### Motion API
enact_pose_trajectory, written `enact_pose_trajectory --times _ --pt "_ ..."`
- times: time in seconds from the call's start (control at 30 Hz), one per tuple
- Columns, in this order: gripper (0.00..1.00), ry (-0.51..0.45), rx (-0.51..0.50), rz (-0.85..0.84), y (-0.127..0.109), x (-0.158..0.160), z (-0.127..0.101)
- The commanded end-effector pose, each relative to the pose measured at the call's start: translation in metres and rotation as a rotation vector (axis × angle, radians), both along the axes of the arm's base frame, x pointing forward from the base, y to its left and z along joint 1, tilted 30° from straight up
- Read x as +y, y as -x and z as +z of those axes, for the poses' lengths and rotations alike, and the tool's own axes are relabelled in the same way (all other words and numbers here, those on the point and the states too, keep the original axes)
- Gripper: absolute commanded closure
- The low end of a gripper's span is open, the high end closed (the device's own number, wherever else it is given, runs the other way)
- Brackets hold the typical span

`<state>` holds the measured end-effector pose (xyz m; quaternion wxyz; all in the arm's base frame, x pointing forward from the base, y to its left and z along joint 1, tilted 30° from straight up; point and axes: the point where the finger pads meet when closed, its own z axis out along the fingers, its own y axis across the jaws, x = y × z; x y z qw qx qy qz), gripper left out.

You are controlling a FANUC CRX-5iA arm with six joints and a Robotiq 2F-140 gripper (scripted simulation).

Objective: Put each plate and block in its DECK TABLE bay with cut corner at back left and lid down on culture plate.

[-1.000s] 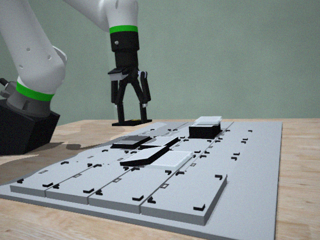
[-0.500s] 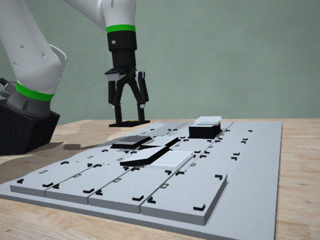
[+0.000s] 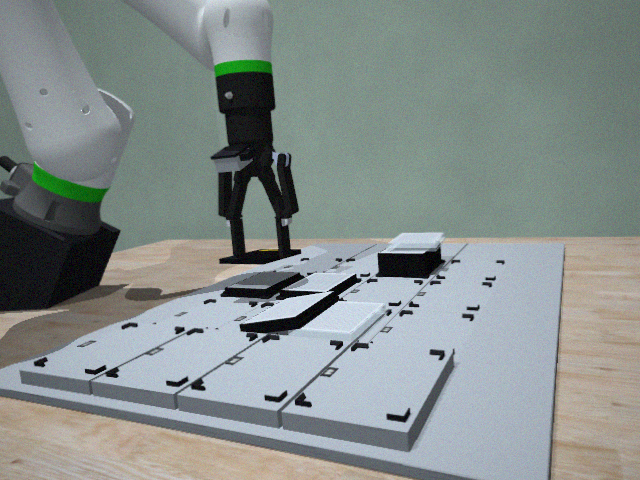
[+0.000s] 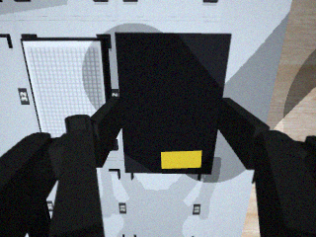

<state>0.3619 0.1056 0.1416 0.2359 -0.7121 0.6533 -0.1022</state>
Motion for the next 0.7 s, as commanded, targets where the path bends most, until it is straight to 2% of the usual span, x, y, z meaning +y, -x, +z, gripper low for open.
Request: enact_pose_trajectory --times 0.0,0.67 --pt "0.90 0.000 -0.001 0.000 -0.002 0.001 -0.001" --pt "0.90 0.000 -0.001 0.000 -0.013 0.006 -0.022"
